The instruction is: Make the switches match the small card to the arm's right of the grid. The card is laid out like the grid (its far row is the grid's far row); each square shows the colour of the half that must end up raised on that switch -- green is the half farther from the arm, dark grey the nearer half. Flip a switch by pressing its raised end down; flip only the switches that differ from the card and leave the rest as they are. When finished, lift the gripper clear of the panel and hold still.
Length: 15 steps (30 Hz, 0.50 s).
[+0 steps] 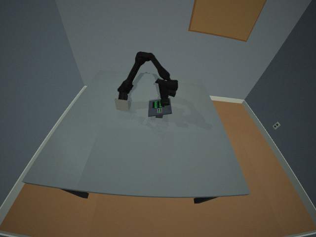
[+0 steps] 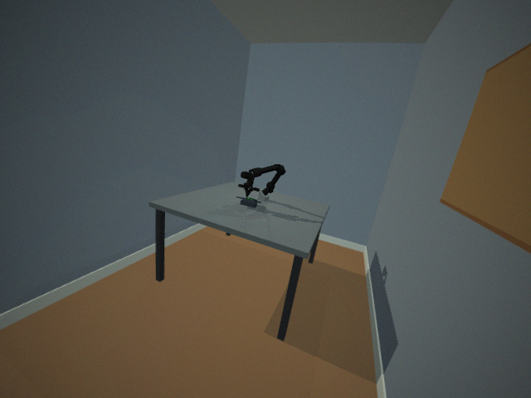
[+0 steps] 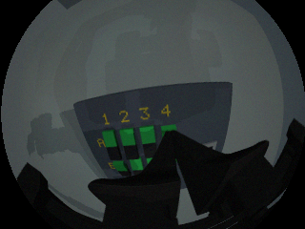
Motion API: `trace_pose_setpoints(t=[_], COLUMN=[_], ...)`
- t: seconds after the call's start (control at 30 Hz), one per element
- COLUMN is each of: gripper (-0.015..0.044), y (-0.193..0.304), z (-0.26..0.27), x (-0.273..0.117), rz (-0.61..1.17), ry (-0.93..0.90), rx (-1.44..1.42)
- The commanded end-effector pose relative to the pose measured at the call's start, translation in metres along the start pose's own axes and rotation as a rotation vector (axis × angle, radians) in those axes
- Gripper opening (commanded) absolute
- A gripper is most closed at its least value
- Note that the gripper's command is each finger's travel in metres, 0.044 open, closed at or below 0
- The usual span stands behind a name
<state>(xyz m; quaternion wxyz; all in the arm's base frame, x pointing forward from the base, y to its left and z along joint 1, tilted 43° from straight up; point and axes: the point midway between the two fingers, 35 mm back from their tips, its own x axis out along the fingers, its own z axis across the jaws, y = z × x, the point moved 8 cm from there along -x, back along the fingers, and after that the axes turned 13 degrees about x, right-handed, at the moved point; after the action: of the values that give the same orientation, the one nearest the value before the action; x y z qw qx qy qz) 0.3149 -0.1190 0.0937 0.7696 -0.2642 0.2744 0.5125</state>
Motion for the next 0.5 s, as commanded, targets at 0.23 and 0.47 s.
trace_pose_setpoints(t=[0.23, 0.47], gripper=[0.0000, 0.0000], y=[0.0012, 0.0012], z=[-0.0004, -0.0003], x=[0.0015, 0.0024], rz=[0.003, 0.003], ry=[-0.004, -0.004], rx=[0.007, 0.007])
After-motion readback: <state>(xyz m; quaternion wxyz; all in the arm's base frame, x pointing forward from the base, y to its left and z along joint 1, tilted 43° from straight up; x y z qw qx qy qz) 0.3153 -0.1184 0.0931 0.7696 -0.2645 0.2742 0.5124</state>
